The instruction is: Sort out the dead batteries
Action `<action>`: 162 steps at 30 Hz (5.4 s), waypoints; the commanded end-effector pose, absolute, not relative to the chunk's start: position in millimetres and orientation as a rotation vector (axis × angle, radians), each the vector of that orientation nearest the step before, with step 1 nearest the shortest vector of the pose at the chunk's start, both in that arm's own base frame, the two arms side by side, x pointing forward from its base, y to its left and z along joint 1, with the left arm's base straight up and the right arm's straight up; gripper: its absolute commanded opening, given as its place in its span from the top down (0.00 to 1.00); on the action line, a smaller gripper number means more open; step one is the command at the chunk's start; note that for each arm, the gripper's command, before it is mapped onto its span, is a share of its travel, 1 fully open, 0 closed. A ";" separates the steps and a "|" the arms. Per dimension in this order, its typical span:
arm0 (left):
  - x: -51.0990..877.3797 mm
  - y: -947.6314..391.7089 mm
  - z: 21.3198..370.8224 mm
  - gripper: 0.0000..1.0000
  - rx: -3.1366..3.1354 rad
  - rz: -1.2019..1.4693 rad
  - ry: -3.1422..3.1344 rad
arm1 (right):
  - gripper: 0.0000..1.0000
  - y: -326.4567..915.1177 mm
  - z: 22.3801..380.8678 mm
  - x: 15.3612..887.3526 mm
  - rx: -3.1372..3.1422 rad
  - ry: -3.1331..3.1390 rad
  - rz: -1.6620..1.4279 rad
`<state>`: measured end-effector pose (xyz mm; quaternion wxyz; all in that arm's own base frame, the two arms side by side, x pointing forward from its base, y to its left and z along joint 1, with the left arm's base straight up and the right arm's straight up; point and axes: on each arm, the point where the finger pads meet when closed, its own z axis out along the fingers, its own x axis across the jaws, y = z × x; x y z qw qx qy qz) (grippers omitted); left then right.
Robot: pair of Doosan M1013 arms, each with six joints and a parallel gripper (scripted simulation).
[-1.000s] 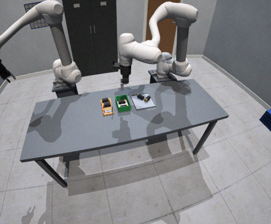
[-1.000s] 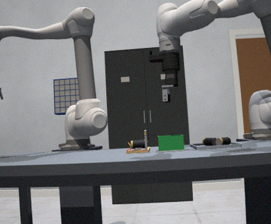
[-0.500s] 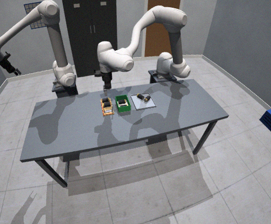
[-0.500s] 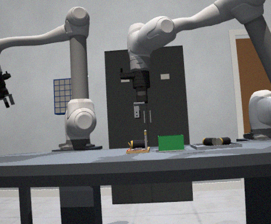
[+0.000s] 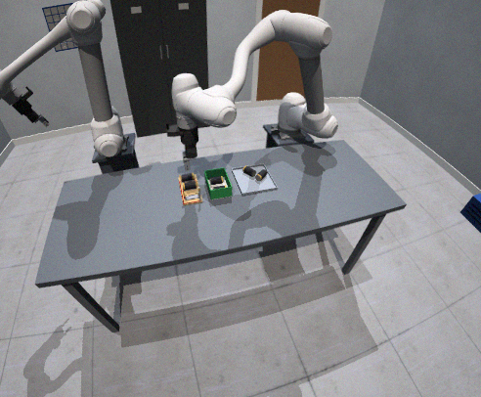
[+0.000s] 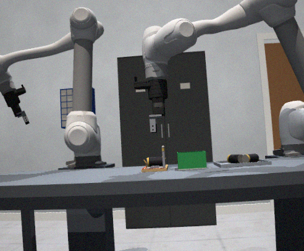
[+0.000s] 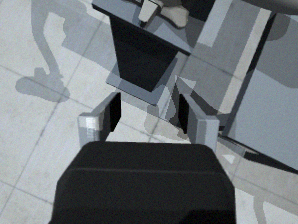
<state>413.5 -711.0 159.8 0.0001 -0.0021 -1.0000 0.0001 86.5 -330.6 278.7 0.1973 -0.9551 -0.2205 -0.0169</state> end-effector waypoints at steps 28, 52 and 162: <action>413.7 -707.5 161.2 0.10 -0.007 0.002 -3.143 | 0.00 -300.8 268.9 38.9 -2.704 -0.098 -0.010; 410.3 -456.7 160.6 0.10 -0.007 0.001 -3.143 | 0.00 -300.8 268.9 38.9 -2.704 -0.098 -0.010; 408.8 -338.7 72.2 0.10 1.033 0.002 -2.968 | 0.00 -300.8 268.9 38.9 -2.704 -0.098 -0.010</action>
